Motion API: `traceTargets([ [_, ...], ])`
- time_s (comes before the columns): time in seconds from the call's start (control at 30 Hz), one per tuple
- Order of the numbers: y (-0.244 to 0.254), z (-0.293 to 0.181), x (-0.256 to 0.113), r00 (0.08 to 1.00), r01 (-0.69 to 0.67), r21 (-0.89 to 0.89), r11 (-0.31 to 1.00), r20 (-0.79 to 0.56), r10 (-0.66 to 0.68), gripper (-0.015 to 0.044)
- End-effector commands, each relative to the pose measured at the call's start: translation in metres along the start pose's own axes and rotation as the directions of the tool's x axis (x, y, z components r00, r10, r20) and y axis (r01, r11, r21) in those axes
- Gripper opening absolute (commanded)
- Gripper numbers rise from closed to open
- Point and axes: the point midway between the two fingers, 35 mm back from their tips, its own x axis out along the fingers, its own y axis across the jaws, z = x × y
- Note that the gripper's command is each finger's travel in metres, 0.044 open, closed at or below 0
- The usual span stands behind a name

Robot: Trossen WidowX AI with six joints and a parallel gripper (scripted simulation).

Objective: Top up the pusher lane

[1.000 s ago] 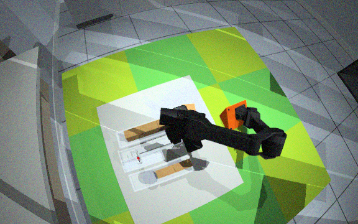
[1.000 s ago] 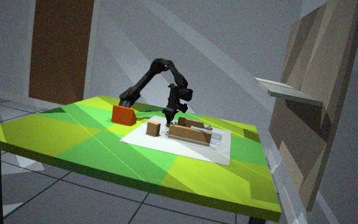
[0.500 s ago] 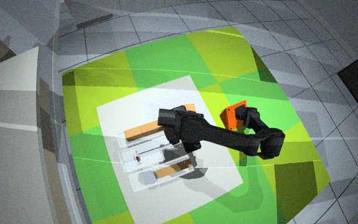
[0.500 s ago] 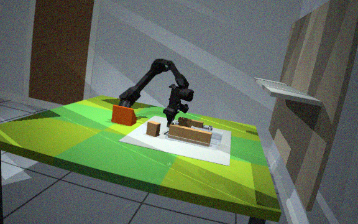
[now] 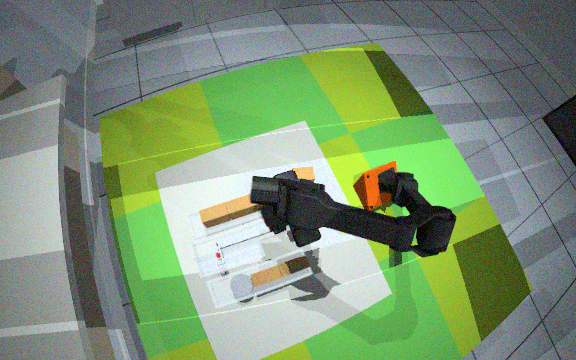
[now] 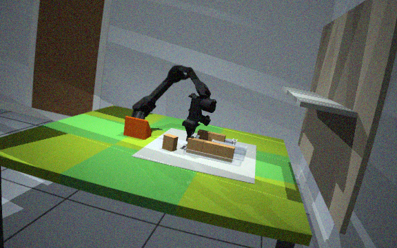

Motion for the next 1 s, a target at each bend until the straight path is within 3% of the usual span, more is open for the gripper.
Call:
traceTargets([
  [0.0,0.001,0.009,-0.003,1.000,-0.001,-0.013,1.000,0.023,0.001,0.0000],
  [0.97,0.002,0.022,-0.005,1.000,-0.001,-0.013,1.000,0.024,0.001,0.0000],
])
